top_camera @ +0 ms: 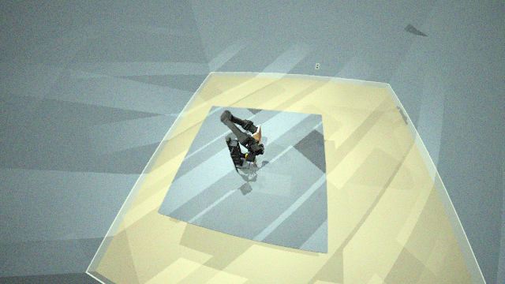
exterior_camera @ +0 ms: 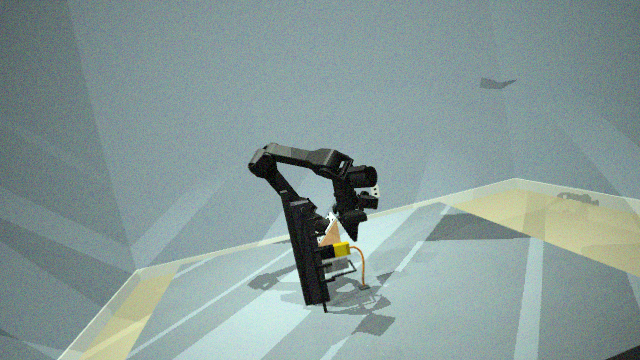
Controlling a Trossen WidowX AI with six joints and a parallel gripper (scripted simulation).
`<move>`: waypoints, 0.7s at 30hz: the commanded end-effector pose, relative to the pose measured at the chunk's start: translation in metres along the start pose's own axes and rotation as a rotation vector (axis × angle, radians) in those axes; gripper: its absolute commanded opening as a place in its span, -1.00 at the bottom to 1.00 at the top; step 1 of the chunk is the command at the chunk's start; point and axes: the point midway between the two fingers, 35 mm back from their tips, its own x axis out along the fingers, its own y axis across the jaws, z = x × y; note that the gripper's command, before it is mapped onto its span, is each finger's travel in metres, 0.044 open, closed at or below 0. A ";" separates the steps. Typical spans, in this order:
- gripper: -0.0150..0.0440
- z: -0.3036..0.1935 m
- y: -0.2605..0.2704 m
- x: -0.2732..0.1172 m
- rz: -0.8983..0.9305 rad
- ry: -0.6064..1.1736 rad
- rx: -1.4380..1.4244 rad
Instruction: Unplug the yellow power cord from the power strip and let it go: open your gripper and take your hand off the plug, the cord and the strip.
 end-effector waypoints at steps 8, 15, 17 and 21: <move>0.05 -0.018 0.000 -0.002 -0.004 0.000 0.002; 0.05 -0.030 0.000 -0.001 -0.004 0.001 0.002; 0.05 -0.033 0.000 -0.001 -0.004 0.001 0.002; 0.05 -0.035 0.001 -0.001 -0.004 0.002 0.002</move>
